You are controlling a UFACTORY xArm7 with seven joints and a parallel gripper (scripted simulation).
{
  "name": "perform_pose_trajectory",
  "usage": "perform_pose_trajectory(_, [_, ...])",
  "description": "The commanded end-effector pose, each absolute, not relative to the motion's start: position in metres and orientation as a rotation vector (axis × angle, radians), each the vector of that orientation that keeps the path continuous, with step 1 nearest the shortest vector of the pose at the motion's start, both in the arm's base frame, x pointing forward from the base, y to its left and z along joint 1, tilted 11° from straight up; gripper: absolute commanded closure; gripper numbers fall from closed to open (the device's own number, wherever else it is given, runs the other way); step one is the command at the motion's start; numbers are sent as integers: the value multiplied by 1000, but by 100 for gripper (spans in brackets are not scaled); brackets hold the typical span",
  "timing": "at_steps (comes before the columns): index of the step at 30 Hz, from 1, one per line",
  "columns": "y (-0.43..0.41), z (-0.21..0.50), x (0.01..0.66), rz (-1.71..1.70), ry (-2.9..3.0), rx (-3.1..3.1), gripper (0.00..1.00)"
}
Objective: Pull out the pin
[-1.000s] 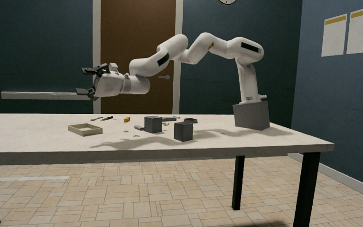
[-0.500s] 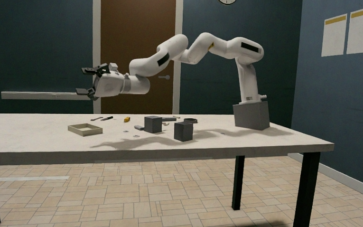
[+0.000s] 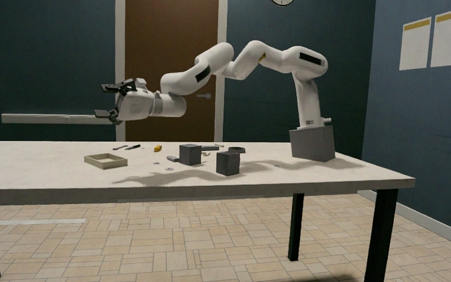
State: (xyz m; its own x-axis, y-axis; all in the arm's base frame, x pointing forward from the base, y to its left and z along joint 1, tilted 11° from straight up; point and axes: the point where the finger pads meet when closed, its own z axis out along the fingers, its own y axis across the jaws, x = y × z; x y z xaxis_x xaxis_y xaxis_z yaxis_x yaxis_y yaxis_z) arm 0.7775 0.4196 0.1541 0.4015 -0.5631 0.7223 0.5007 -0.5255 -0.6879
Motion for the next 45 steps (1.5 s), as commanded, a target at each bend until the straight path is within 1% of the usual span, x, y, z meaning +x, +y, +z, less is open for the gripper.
perform_pose_trajectory(1, [420,158,778,-1333,54,-1651,0])
perform_pose_trajectory(15, [420,158,778,-1333,54,-1651,0])
perform_pose_trajectory(16, [420,158,778,-1333,54,-1651,55])
perform_pose_trajectory(45, [420,158,778,-1333,54,-1651,55])
